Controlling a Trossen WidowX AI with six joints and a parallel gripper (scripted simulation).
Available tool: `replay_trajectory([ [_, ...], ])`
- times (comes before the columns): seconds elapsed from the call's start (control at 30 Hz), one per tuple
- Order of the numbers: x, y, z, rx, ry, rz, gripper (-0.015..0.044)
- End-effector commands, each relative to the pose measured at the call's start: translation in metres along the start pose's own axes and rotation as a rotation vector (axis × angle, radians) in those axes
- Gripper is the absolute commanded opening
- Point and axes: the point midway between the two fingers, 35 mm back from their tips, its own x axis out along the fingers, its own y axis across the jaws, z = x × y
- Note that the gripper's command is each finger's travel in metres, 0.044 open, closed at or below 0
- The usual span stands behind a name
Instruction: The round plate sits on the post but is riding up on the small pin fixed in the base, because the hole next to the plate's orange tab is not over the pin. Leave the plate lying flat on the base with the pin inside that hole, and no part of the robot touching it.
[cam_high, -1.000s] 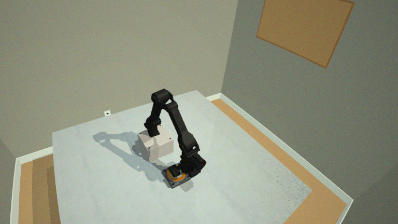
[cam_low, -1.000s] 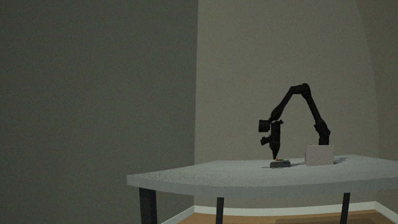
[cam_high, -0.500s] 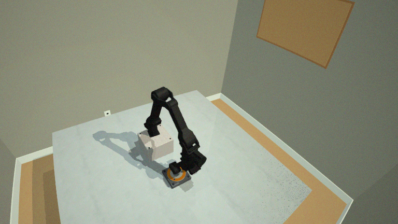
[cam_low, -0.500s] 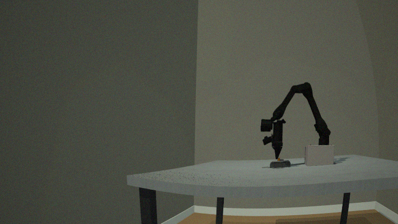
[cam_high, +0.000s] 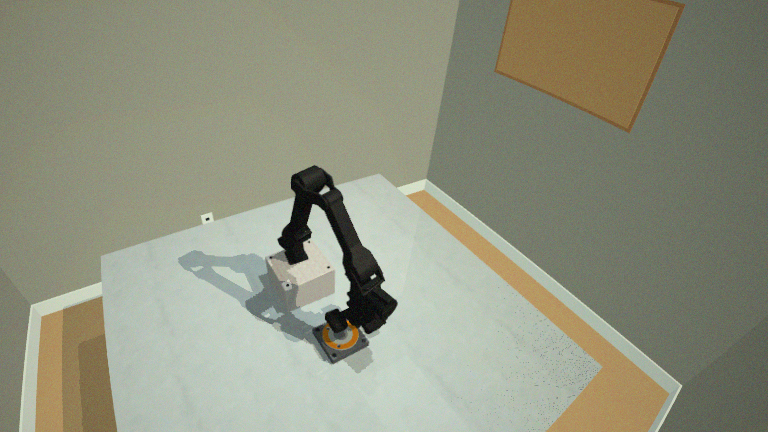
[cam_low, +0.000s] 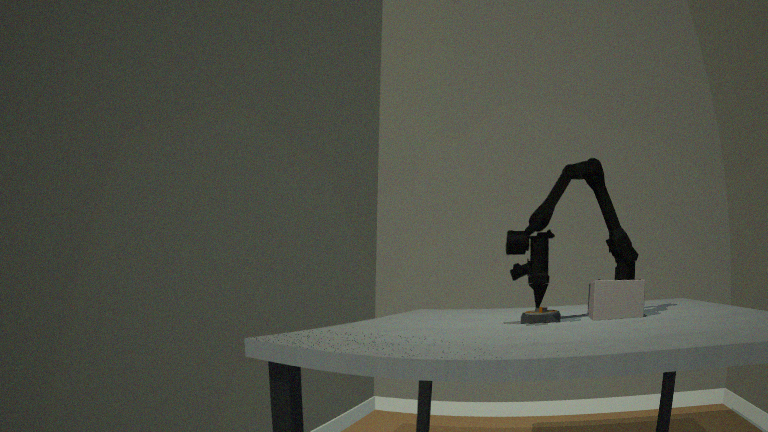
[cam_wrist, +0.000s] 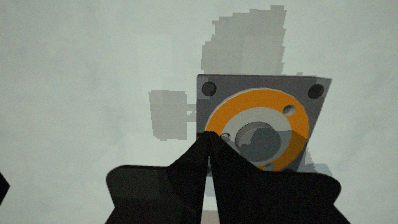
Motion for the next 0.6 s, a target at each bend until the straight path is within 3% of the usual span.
replay_trajectory([
  [0.0, -0.007, 0.001, 0.000, 0.003, -0.001, 0.005, 0.0000],
  [0.27, -0.045, -0.001, -0.003, 0.003, -0.001, 0.005, 0.0000],
  [0.57, -0.039, -0.002, -0.002, 0.000, -0.002, 0.000, 0.0000],
])
